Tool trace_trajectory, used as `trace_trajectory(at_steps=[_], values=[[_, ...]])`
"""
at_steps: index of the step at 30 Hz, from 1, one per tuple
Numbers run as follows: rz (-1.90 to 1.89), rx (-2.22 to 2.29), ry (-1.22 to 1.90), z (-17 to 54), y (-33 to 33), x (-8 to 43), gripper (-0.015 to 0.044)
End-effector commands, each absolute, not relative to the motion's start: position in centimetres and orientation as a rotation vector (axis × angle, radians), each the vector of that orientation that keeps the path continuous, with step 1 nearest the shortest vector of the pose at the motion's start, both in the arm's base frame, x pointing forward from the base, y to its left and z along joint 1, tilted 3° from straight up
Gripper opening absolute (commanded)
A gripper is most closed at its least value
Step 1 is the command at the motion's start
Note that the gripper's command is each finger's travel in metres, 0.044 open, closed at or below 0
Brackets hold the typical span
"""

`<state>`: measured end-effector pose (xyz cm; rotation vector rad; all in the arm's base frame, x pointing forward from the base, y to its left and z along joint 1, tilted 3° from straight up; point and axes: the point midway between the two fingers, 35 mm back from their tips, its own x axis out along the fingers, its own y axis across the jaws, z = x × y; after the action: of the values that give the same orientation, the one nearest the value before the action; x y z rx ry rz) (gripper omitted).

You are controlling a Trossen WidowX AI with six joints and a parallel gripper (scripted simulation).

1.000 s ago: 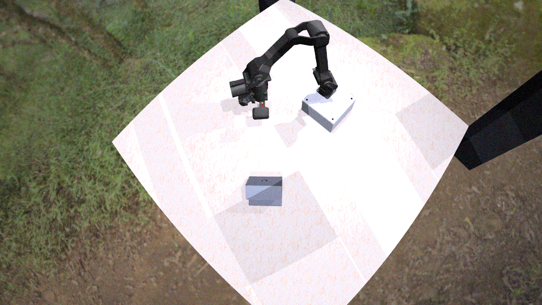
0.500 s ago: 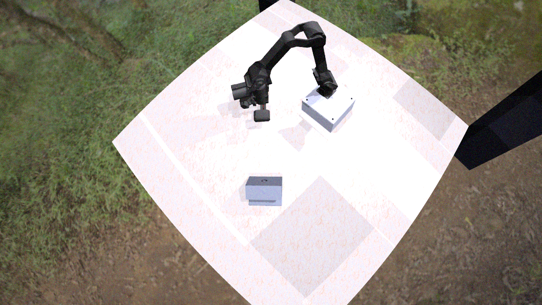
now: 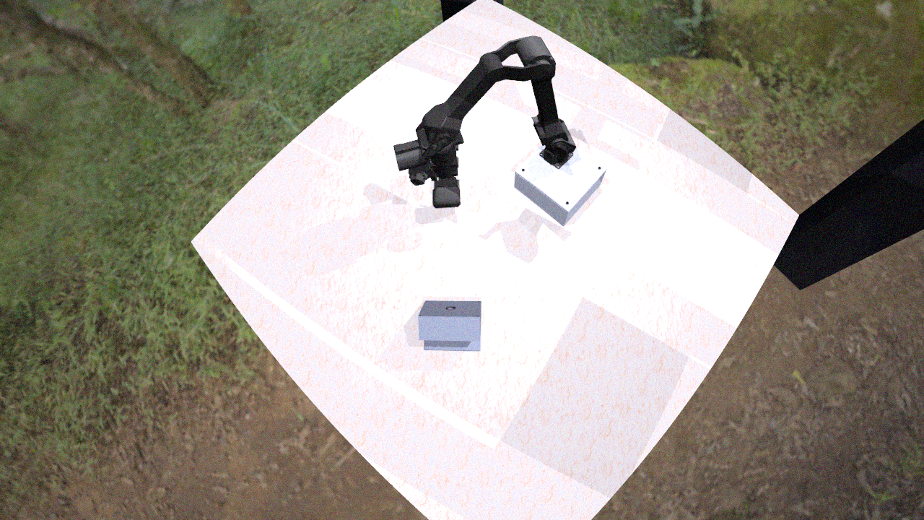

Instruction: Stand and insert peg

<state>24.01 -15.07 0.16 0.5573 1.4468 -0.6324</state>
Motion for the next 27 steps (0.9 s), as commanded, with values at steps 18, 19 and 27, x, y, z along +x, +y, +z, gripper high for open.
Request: trace_trajectory(at_steps=[18, 19, 27], values=[[-0.632, 0.555, 1.449, 4.3, -15.0, 24.2, 0.0000], [-0.631, 0.555, 1.449, 4.8, -14.9, 24.3, 0.0000], [-0.631, 0.553, 1.452, 8.1, -14.7, 24.2, 0.0000]])
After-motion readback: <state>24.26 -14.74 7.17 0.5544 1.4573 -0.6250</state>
